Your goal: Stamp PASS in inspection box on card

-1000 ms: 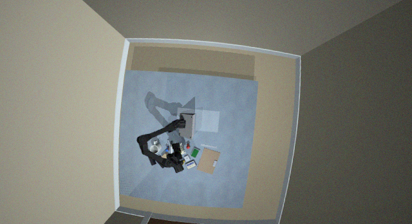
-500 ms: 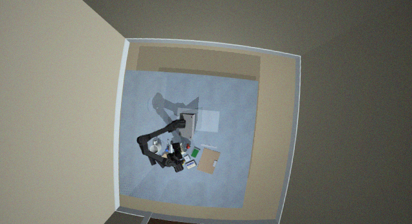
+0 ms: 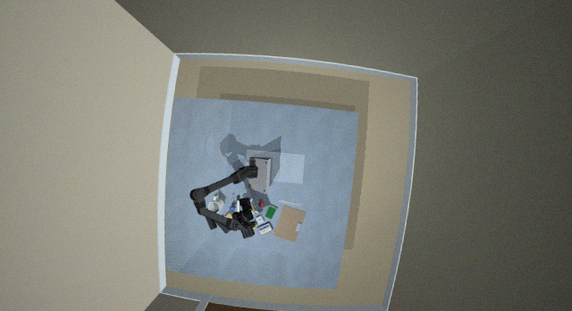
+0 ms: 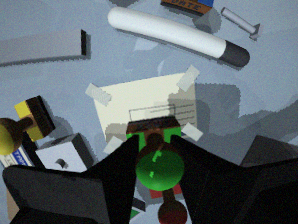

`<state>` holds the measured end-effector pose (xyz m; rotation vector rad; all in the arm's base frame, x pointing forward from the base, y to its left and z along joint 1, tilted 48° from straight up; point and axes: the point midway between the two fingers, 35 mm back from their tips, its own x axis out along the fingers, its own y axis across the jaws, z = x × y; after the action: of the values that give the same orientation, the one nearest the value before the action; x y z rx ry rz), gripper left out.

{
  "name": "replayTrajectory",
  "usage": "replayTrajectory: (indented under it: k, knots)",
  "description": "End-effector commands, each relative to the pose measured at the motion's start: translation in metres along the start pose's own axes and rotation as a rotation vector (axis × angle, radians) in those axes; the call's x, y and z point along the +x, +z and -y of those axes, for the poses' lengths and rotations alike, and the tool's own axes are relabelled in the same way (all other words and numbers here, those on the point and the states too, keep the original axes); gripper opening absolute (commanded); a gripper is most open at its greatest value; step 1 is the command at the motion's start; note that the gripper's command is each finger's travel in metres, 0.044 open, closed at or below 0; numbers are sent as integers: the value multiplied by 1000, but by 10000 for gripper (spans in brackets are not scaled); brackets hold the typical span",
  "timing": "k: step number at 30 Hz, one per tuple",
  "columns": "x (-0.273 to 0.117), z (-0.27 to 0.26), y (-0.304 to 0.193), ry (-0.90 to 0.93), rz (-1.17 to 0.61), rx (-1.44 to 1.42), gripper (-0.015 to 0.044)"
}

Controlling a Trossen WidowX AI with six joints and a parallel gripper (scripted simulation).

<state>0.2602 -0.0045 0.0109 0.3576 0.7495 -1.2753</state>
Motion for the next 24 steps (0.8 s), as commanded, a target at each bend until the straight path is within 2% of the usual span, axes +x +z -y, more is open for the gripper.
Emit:
replayTrajectory:
  k: [1,24]
  knots:
    - [3,1,0,-1,4,-7,0]
    - [17,3,1,-2,8,-7,0]
